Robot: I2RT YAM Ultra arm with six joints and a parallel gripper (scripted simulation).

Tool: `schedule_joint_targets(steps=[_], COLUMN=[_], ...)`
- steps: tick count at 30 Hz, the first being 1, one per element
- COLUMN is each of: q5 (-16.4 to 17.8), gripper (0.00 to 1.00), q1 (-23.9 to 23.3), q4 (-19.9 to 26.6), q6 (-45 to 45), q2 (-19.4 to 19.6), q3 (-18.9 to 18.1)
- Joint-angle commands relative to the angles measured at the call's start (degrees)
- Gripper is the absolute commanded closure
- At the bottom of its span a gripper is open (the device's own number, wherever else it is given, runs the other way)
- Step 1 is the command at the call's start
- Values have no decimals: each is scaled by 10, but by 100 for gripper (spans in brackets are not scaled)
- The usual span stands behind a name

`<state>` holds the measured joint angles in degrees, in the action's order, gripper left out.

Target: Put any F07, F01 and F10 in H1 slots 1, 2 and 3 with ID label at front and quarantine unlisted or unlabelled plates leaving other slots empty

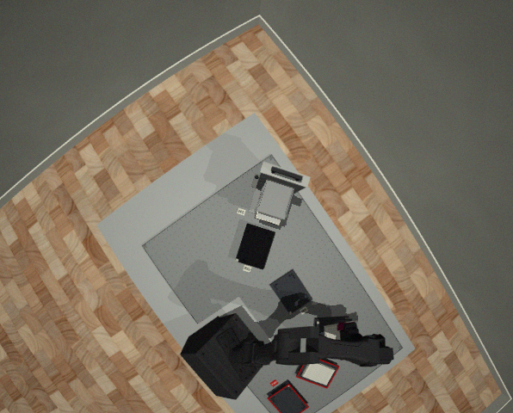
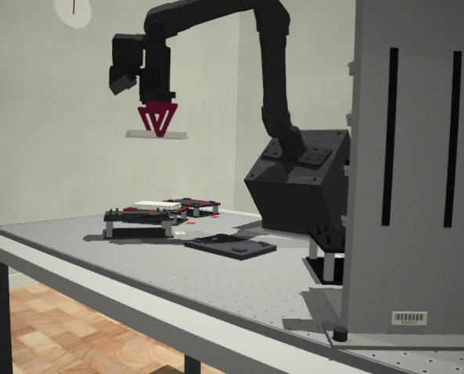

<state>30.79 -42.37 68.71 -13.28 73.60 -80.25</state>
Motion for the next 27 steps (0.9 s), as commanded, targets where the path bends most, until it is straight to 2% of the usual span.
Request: schedule_joint_targets(steps=[1,13,15,27], q5=[15,49,49,73], gripper=[14,14,14,14], q1=[-23,-107,-107,-178], q4=[2,10,10,16], q6=[0,23,23,54], q2=[3,38,38,85], q3=[1,9,9,6])
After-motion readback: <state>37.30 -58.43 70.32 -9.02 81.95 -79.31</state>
